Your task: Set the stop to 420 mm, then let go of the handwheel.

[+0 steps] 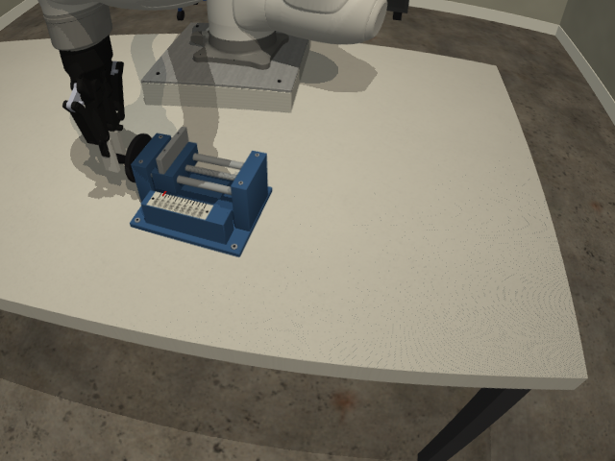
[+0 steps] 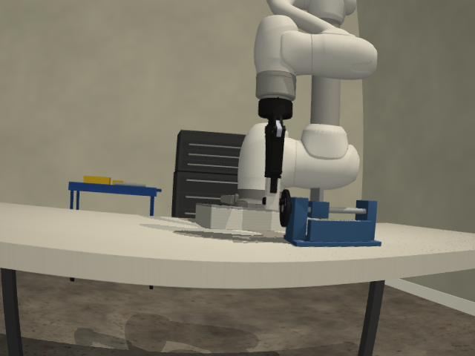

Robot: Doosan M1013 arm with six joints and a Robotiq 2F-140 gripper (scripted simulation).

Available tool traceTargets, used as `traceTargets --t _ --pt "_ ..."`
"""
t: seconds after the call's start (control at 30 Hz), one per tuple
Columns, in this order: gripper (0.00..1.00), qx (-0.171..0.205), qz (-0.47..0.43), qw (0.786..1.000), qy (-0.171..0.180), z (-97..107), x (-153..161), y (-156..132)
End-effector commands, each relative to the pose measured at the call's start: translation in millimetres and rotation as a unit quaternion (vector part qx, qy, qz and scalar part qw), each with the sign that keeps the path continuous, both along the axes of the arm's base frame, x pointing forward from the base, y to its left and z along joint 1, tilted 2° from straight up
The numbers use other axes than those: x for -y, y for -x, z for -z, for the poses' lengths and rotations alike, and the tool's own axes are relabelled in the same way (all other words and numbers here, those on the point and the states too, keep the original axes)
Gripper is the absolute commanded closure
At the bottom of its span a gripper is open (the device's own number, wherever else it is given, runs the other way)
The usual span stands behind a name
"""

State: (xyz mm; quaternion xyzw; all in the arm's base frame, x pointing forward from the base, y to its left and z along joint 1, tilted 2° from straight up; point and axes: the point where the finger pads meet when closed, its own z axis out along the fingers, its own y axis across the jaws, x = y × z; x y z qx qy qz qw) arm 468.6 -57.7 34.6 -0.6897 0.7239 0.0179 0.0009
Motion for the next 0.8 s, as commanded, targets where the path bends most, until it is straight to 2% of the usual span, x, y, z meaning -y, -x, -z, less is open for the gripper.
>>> traceTargets --t 0.0,0.77 --pt "0.96 -0.001 -0.001 1.000 0.001 -3.2 0.4 2.5" --pt "0.96 -0.001 -0.001 1.000 0.001 -6.1 0.4 5.0"
